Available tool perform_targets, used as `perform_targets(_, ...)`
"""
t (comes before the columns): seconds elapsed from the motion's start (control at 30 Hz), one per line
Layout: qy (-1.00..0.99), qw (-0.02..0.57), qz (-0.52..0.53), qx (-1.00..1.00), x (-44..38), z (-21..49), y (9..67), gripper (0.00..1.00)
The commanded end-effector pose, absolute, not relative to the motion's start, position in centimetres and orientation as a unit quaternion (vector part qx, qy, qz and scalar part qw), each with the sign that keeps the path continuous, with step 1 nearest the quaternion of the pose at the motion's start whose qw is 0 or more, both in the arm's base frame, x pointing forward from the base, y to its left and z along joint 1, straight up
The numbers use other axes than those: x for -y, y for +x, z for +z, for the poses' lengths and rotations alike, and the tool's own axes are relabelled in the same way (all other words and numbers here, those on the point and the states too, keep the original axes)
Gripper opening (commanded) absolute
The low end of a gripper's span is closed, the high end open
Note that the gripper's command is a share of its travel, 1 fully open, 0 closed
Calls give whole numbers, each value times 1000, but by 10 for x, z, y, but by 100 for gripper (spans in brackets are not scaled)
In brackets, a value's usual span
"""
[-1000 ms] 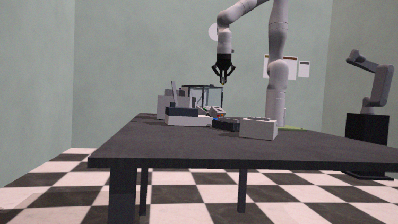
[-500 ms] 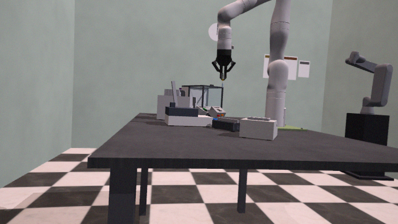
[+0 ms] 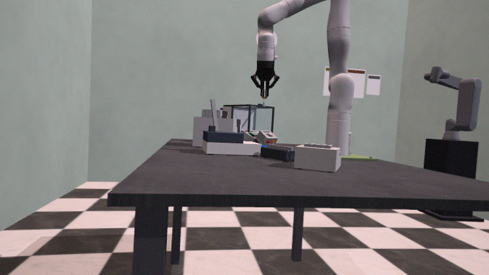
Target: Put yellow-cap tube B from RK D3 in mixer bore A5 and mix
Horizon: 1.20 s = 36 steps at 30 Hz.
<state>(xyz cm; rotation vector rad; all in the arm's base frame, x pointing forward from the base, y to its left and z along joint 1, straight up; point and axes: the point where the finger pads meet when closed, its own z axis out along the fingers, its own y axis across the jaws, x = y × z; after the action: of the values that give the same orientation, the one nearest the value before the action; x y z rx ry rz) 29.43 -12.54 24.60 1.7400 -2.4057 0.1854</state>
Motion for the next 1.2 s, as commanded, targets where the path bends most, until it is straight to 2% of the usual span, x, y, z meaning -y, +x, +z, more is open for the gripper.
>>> perform_targets(0.0, 583, 83, 62, 806, 128, 246, 300, 10)
perform_targets(1.17, 583, 83, 63, 806, 175, 247, 389, 10)
